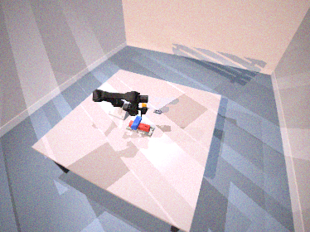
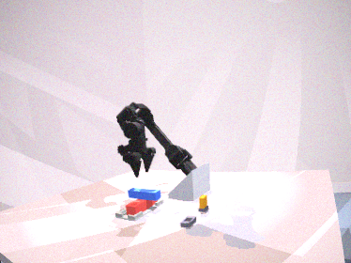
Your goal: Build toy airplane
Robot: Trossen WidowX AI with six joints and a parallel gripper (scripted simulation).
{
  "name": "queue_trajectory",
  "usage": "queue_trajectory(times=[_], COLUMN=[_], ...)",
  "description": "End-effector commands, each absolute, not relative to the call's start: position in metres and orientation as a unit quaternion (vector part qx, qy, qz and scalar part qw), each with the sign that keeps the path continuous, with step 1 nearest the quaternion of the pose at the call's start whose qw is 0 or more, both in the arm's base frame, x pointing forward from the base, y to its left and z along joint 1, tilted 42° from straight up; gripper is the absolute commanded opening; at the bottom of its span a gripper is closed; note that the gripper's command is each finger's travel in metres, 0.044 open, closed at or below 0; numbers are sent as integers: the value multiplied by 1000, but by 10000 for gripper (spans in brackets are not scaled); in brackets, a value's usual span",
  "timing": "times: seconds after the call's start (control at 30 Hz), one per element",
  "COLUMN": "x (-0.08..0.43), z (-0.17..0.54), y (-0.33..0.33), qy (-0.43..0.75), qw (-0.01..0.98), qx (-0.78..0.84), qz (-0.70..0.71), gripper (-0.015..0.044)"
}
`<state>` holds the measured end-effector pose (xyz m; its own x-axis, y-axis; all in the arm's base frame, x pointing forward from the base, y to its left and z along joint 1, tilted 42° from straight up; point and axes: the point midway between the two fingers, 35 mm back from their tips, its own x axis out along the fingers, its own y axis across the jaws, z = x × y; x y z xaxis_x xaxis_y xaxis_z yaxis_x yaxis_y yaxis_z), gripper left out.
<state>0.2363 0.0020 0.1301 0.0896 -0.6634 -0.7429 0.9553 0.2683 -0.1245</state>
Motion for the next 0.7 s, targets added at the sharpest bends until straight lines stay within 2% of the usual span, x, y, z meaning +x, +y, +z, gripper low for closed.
queue_trajectory(times=[0.0,0.2,0.4,0.67], x=[237,237,237,237], z=[132,130,129,129], y=[4,2,1,1], qy=[432,561,642,648], qw=[731,732,675,666], qx=[110,-103,-301,-322], qz=[-517,-372,-203,-182], gripper=[440,440,440,440])
